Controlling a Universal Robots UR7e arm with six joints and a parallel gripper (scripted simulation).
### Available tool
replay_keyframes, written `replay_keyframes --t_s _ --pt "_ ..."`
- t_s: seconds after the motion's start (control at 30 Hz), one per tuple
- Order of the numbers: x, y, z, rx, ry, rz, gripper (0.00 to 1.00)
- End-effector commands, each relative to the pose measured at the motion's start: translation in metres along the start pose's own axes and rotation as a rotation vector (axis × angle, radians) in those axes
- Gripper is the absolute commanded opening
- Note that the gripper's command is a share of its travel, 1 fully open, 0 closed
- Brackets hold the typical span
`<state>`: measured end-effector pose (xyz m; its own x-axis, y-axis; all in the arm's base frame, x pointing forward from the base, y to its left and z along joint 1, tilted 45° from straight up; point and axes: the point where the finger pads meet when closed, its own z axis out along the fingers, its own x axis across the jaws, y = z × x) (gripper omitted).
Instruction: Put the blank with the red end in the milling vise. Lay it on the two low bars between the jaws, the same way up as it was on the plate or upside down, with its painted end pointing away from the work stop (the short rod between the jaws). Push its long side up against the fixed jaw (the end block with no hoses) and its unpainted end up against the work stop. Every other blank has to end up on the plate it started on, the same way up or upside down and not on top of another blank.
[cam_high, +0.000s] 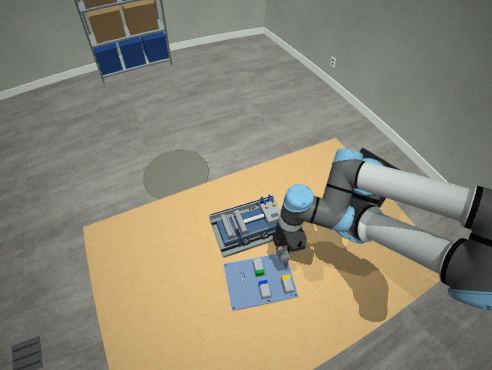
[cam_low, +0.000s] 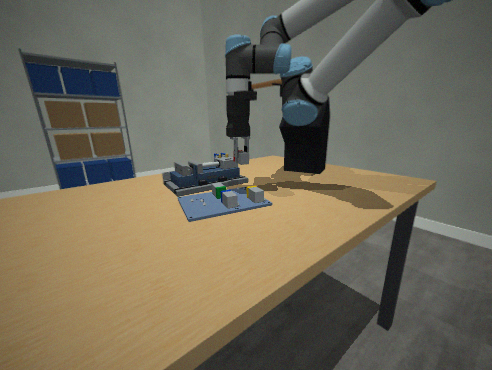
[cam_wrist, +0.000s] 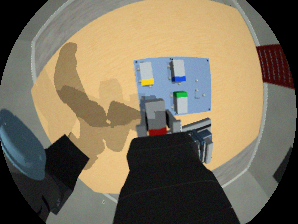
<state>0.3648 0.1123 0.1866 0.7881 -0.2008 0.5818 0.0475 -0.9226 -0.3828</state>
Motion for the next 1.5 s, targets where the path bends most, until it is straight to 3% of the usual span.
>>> replay_keyframes --t_s 0.0,0.23,0.27,0.4,1.47 --pt "-0.007 0.004 -0.023 0.043 -0.007 0.005 0.0" --pt "-0.007 0.004 -0.023 0.043 -0.007 0.005 0.0" --pt "-0.004 0.003 -0.021 0.004 -0.009 0.004 0.0" --pt "-0.011 0.005 -0.035 0.043 -0.007 0.005 0.0" --pt "-0.009 0.004 -0.026 0.042 -0.007 0.005 0.0"
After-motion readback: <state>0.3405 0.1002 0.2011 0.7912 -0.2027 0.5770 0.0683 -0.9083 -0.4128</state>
